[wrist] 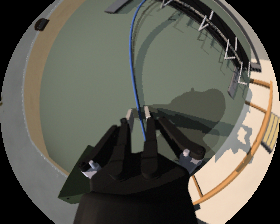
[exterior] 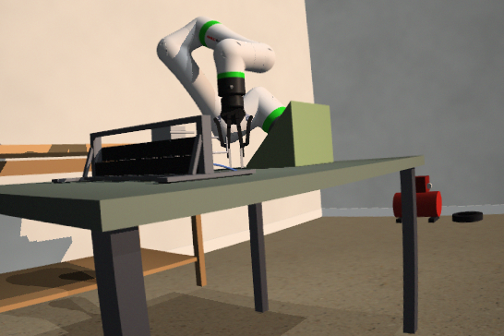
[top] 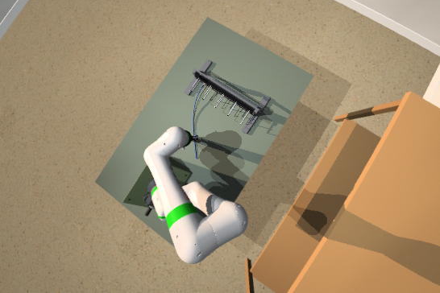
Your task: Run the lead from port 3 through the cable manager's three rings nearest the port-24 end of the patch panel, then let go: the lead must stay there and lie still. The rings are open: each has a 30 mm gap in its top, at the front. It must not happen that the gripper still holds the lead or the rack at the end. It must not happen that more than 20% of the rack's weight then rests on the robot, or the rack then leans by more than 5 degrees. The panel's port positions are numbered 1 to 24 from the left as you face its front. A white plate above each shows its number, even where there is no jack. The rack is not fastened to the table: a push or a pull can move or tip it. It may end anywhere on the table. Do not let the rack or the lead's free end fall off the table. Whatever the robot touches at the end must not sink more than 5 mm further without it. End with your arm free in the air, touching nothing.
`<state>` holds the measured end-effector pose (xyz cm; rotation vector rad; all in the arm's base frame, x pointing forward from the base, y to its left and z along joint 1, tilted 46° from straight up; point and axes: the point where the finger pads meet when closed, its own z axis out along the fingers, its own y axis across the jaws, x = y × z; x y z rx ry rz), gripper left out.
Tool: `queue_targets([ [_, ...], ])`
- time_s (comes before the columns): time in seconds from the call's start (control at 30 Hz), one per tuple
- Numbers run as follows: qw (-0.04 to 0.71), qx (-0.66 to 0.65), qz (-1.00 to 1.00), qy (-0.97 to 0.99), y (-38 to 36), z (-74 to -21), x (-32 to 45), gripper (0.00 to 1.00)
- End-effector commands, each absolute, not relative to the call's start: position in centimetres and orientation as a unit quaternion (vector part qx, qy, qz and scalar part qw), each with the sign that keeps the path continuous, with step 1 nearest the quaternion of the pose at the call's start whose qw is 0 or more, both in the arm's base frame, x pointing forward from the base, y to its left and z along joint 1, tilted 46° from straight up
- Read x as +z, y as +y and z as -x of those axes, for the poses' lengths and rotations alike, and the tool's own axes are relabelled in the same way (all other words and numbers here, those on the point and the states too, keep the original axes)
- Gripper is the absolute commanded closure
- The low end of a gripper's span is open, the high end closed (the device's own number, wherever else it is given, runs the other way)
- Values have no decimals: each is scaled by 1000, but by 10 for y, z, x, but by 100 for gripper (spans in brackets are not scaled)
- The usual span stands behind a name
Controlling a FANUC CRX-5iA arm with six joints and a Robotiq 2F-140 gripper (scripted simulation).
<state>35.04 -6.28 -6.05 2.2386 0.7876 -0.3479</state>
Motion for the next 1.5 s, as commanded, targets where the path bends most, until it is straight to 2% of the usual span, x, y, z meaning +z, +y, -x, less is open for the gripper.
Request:
queue_targets([
  [0.0,363,-135,-870,306,-63,-350,-61,80],
  [1.47,363,-135,-870,306,-69,-350,-67,80],
])
